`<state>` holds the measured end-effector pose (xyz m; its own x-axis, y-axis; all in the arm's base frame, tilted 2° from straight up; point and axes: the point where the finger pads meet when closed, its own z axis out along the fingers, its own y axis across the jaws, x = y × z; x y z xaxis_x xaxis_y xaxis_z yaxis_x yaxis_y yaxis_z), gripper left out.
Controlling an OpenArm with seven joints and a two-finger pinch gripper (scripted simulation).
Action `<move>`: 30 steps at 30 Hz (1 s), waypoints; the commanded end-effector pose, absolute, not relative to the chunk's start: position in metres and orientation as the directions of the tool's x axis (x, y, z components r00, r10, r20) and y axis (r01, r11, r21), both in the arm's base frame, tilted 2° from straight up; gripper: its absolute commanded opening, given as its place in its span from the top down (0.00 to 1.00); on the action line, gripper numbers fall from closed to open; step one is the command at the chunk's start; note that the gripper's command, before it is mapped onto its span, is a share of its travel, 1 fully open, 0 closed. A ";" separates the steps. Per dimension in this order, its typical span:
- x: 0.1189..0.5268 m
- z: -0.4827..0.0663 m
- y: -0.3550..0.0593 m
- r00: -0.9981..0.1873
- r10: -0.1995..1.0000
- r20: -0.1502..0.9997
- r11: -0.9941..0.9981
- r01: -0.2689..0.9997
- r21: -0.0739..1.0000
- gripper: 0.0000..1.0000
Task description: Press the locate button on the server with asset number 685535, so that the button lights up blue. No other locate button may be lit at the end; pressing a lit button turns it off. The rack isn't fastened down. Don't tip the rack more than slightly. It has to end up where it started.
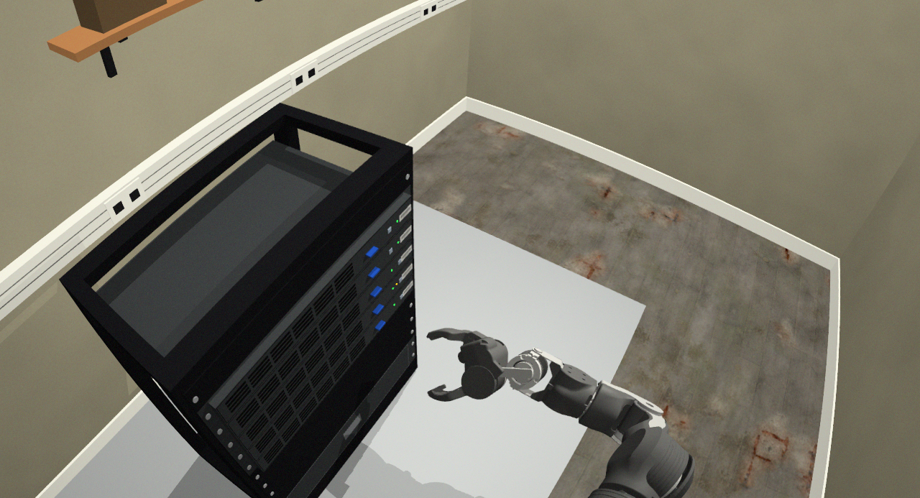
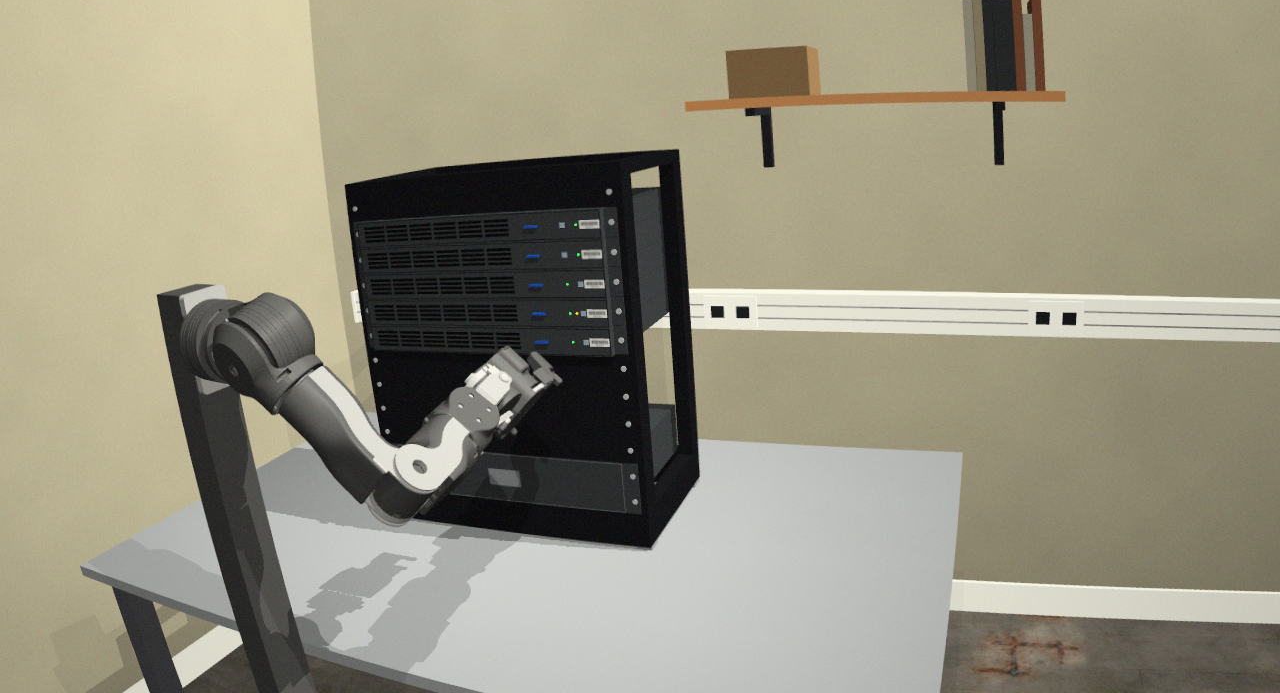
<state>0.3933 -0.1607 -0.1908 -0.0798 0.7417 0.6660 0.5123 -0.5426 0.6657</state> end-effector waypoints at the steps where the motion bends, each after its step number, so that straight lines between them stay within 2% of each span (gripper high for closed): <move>1: 0.394 -0.186 -0.162 -0.063 0.708 0.703 -0.587 0.500 0.636 0.40; 6: 0.394 -0.174 -0.173 -0.024 0.606 0.795 -0.702 0.453 0.549 0.40; 8: 0.394 -0.174 -0.173 -0.024 0.606 0.795 -0.702 0.453 0.549 0.40; 17: 0.392 -0.157 -0.194 0.020 0.413 0.910 -0.850 0.367 0.378 0.40; 30: 0.384 -0.145 -0.219 0.038 0.205 0.978 -0.943 0.277 0.187 0.40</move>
<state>0.3849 -0.2204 -0.1460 0.0362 0.2189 0.9751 0.2735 -0.9406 0.2010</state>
